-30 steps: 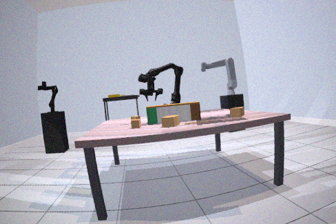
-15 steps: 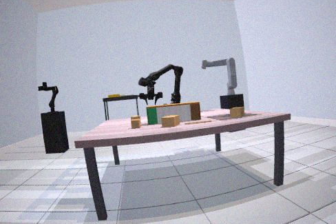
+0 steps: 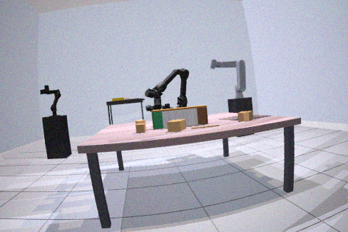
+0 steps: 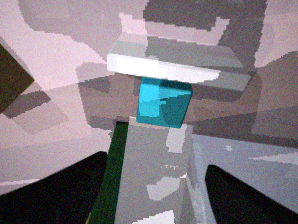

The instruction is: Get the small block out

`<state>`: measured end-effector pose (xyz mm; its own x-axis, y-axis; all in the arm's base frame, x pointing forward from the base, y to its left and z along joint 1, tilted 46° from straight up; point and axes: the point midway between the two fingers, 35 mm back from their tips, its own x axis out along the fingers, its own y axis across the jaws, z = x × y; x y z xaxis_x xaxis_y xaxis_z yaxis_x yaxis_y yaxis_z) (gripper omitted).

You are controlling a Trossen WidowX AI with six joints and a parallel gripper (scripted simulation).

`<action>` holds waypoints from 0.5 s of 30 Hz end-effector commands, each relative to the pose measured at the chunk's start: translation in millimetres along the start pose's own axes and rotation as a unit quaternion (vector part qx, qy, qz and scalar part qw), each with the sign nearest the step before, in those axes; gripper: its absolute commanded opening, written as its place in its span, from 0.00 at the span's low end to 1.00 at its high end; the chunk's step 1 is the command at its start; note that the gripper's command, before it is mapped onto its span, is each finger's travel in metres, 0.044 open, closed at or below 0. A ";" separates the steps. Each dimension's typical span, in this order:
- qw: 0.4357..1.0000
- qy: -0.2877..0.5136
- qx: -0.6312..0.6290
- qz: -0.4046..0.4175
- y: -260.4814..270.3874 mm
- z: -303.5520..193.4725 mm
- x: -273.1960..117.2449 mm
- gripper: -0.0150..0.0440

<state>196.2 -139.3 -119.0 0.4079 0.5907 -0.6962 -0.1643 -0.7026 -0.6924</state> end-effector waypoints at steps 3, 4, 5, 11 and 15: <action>1.000 -0.002 0.005 -0.004 -1.6 6.4 12.2 0.74; 1.000 -0.002 0.005 -0.004 -1.5 6.9 13.7 0.74; 1.000 -0.002 0.005 -0.004 -1.4 7.5 15.3 0.74; 1.000 -0.002 0.005 -0.004 -1.1 10.9 24.5 0.74; 1.000 -0.002 0.005 -0.004 -1.1 13.3 30.4 0.74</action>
<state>197.7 -122.3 -137.7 0.4071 0.5923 -0.6953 -0.1653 -0.7009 -0.6939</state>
